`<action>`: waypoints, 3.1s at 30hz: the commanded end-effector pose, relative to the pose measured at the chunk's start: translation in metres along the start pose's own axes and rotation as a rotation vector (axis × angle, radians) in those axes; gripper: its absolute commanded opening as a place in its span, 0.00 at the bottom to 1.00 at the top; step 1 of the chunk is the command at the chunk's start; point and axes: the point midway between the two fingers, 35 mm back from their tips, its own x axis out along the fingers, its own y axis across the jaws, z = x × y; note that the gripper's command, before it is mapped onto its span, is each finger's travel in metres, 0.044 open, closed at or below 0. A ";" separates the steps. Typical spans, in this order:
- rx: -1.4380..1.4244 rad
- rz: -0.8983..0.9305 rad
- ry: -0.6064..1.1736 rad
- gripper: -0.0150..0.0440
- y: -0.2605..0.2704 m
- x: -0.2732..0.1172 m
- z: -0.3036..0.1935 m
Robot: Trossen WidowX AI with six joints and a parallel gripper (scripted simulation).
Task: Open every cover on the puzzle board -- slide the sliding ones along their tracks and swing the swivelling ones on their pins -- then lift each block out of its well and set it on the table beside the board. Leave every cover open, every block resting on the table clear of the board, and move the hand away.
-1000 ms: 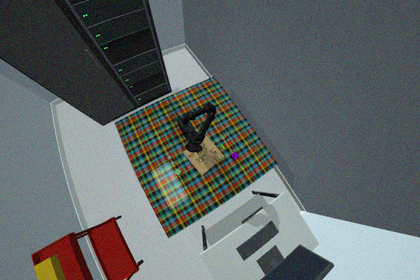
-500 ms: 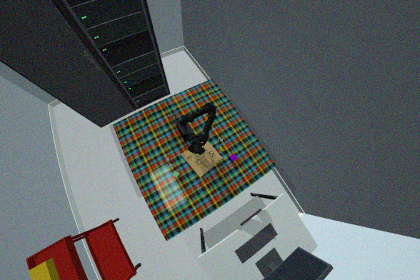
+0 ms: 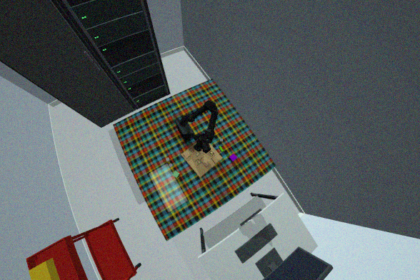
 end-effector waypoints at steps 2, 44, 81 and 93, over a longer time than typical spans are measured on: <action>-0.004 0.006 -0.001 0.39 0.007 -0.002 -0.021; -0.009 0.013 0.061 0.39 -0.001 -0.011 -0.175; -0.011 0.011 0.057 0.39 0.004 0.040 -0.179; -0.011 0.012 0.058 0.39 0.004 0.060 -0.180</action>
